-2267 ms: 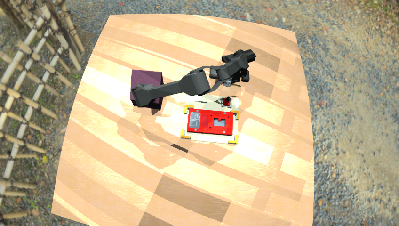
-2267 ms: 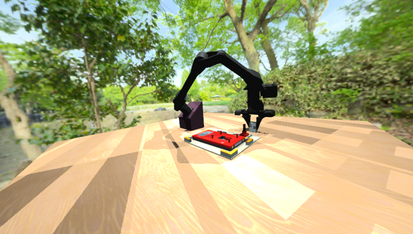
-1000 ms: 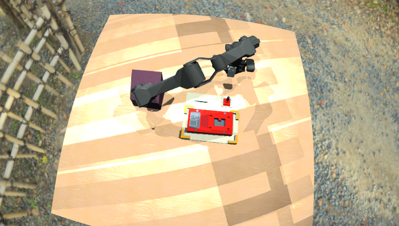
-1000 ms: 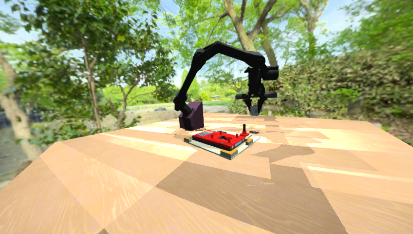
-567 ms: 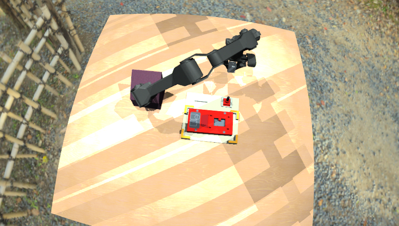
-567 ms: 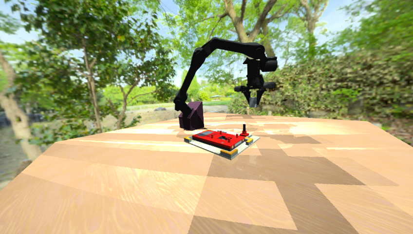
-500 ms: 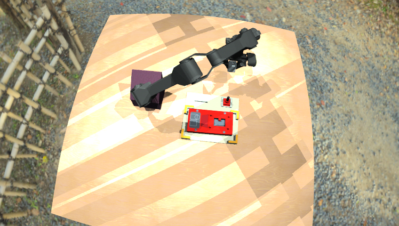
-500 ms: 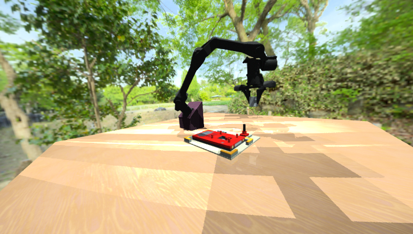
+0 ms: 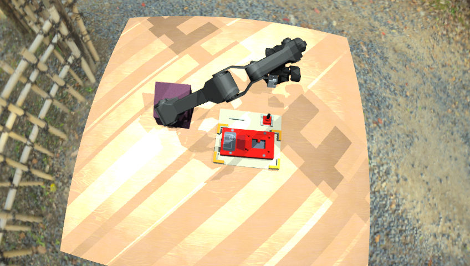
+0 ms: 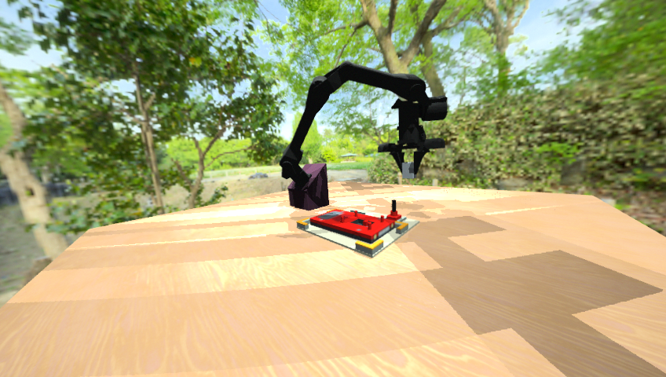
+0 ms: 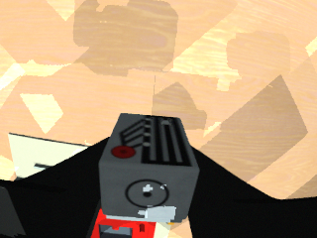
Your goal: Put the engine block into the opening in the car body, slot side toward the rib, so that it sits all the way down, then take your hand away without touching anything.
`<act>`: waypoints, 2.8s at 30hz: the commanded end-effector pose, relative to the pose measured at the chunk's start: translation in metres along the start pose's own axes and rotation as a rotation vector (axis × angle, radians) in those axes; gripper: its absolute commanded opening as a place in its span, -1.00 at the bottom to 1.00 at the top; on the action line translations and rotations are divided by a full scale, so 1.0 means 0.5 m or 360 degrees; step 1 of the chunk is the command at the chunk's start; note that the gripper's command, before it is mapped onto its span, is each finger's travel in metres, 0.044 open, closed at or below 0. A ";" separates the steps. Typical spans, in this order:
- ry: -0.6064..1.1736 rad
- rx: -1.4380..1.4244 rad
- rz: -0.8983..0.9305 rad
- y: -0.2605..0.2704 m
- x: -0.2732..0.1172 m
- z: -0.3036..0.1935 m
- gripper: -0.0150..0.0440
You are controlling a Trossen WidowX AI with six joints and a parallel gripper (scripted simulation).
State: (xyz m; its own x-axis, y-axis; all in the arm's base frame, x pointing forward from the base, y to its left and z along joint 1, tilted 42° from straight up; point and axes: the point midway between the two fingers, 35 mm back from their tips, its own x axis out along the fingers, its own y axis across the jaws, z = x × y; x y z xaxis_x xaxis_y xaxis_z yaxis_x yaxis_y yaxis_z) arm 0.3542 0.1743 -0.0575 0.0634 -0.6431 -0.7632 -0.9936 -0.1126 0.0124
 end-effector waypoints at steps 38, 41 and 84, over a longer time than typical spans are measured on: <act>-0.1124 -0.0005 0.0007 0.000 0.069 -0.053 -0.49; -0.1124 -0.0005 0.0007 0.000 0.079 -0.053 -0.49; -0.1118 -0.0005 0.0007 0.001 0.210 -0.058 -0.49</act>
State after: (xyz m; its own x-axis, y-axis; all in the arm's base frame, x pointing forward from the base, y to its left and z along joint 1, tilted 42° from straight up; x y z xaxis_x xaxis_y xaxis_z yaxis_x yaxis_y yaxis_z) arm 0.3636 0.0898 -0.1130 -0.0149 -0.0006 -0.9999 -0.9939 -0.1097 0.0148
